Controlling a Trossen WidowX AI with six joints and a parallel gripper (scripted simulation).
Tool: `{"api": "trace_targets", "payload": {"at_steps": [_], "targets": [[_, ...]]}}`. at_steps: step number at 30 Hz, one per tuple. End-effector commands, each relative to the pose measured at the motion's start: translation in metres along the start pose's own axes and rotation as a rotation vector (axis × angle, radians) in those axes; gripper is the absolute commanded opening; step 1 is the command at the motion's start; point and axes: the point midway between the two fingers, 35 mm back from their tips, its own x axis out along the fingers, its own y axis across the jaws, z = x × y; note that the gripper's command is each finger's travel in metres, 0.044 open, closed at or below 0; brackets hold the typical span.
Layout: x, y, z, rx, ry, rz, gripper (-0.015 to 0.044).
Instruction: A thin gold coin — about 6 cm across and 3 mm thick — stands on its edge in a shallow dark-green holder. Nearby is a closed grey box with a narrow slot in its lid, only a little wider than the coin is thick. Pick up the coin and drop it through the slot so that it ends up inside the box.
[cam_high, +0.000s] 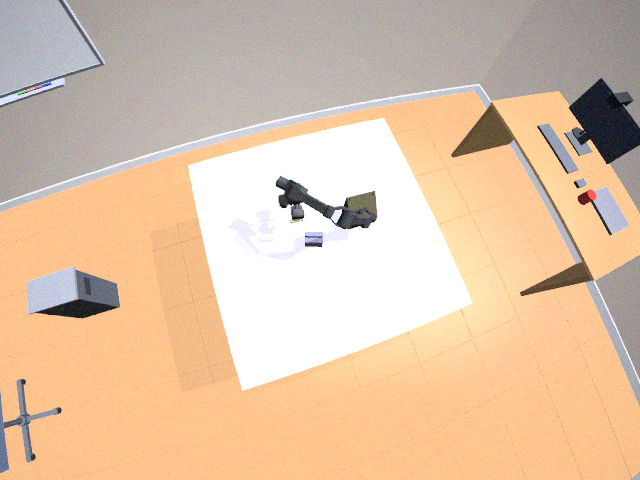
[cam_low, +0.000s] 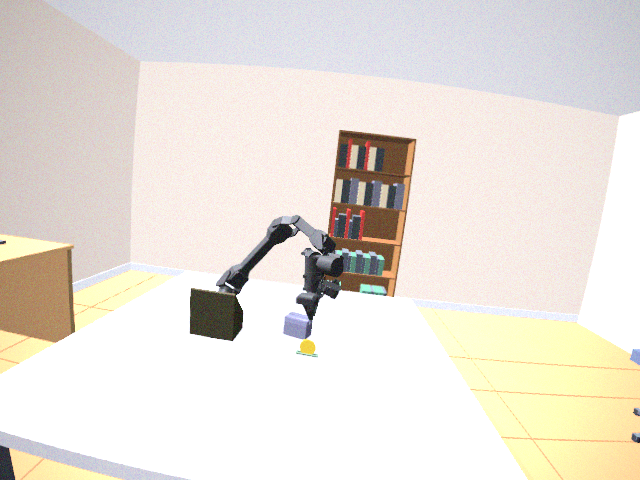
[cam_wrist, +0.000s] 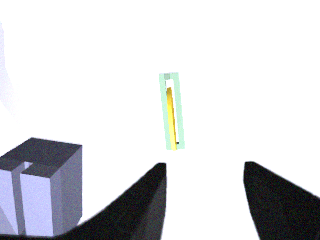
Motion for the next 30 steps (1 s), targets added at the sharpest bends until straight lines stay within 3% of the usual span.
{"api": "trace_targets", "payload": {"at_steps": [1,4,8,30], "targets": [[0.019,0.011,-0.009,-0.062,0.077,0.016,0.0161],[0.022,0.017,-0.005,-0.062,0.077,0.017,0.0161],[0.054,0.017,-0.008,-0.063,0.076,0.018,0.0161],[0.083,0.018,-0.01,-0.063,0.076,0.019,0.0161]]}}
